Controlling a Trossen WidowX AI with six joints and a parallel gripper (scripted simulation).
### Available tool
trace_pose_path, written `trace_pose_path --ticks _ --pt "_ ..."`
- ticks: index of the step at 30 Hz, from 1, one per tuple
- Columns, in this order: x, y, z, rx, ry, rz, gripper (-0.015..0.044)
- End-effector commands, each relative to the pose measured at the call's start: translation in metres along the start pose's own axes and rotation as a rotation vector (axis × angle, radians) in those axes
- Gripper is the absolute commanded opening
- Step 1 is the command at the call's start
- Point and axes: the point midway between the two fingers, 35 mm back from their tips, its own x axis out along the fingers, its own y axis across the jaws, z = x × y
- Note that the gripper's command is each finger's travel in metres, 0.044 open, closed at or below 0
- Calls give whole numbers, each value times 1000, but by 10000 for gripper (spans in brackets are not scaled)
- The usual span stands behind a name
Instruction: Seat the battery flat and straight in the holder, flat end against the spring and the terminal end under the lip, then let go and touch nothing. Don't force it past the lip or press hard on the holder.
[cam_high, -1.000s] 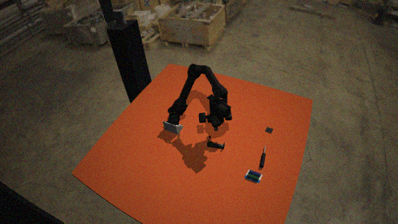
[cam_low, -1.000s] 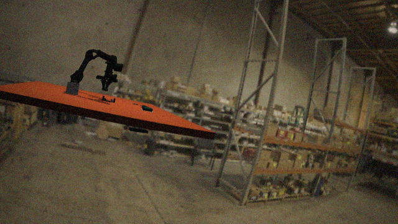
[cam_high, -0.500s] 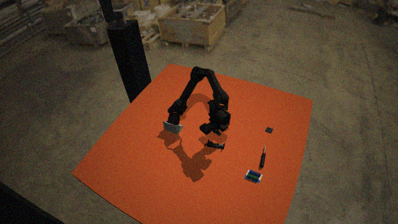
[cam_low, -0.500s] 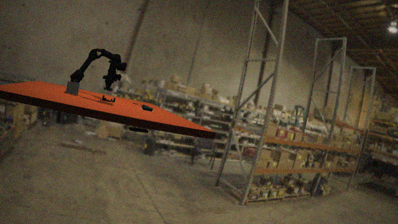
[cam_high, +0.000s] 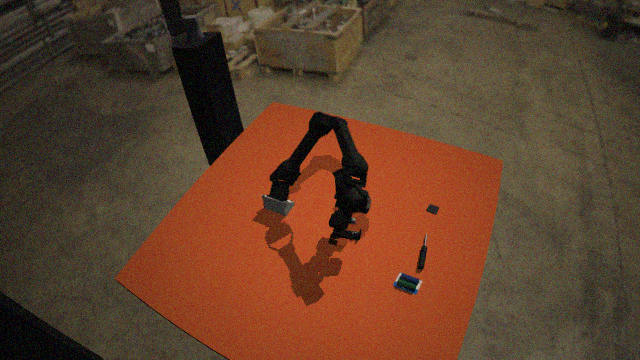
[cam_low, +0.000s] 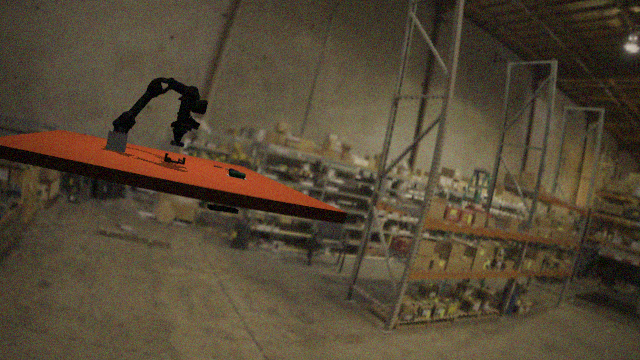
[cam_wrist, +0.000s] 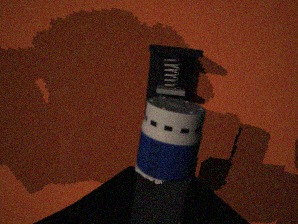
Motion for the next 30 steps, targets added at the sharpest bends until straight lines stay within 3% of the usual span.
trace_pose_path --ticks 1,6,14,30 --pt "-1 -4 1 -63 1 -1 68" --pt "2 -4 1 -62 20 -1 68" --pt "36 -3 -5 -50 243 -3 68" --pt "43 -3 -2 -48 334 1 68"
